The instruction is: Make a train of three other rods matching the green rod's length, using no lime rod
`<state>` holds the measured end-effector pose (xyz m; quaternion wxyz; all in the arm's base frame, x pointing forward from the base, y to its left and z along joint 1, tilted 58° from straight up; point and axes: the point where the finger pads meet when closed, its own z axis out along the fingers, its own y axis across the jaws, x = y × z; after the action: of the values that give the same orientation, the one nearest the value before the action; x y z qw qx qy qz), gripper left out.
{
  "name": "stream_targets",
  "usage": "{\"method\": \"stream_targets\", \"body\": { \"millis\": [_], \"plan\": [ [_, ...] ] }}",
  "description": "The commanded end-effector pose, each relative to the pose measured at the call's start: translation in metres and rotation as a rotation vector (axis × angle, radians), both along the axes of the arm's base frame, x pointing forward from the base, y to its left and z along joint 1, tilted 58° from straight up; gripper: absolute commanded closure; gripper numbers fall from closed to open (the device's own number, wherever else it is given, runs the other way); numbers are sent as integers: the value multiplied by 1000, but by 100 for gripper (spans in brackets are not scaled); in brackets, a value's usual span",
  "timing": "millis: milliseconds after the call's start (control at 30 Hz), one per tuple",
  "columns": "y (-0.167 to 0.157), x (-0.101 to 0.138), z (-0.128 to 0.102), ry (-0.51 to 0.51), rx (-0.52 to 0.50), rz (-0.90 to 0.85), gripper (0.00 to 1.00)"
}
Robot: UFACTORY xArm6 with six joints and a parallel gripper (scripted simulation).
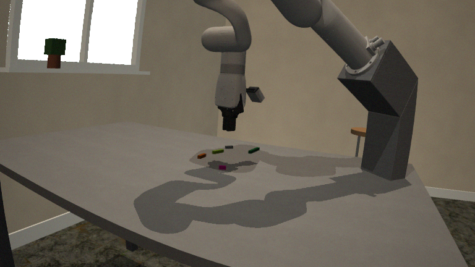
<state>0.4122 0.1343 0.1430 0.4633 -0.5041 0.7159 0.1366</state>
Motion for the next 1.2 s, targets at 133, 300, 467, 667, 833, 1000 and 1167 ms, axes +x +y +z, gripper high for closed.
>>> {"method": "stream_targets", "body": {
  "millis": [133,300,467,667,833,1000,1167],
  "plan": [
    [-12,-12,-24,76,78,-73,96],
    [-12,-12,-24,76,78,-73,96],
    [-12,-11,-24,76,77,-73,96],
    [-9,-9,-27,77,75,-71,96],
    [-1,-2,-34,77,74,-71,96],
    [12,9,-45,77,74,-71,96],
    [27,22,-57,77,74,-71,96]
  ]
}}
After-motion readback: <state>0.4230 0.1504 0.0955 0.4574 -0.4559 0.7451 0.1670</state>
